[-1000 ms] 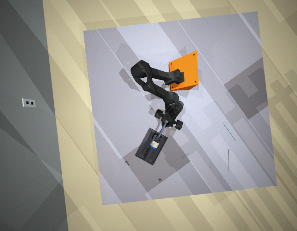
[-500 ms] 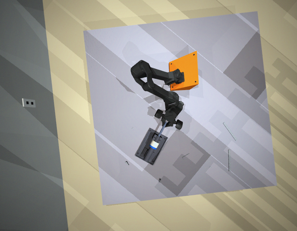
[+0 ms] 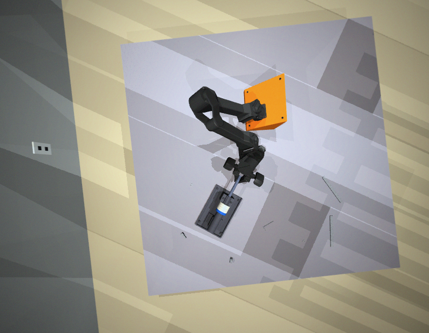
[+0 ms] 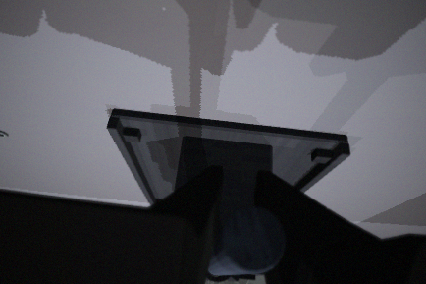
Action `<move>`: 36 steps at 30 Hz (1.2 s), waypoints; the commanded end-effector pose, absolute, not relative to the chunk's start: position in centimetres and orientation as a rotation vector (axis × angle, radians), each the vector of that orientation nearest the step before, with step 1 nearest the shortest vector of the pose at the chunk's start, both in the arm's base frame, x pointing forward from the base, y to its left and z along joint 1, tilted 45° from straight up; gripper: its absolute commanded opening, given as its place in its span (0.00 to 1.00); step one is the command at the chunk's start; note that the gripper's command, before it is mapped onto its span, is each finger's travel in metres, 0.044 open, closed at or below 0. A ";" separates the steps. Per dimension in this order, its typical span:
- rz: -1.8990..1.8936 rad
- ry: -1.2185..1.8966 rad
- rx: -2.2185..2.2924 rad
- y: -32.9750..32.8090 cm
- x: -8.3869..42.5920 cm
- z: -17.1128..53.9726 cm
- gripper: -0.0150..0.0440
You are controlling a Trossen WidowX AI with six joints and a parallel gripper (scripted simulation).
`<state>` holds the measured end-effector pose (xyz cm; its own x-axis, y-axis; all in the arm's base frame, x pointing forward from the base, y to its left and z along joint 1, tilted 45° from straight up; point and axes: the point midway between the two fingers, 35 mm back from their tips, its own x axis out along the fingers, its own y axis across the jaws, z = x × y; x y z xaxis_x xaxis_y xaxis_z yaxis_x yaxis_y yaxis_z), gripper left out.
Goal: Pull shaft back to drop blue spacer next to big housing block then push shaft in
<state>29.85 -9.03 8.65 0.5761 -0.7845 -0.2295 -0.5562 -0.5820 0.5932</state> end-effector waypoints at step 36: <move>-0.664 -1.080 2.348 -8.9 29.5 8.5 0.25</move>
<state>29.59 -8.90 8.52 0.5761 -0.7844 -0.2298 -0.5561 -0.5822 0.5932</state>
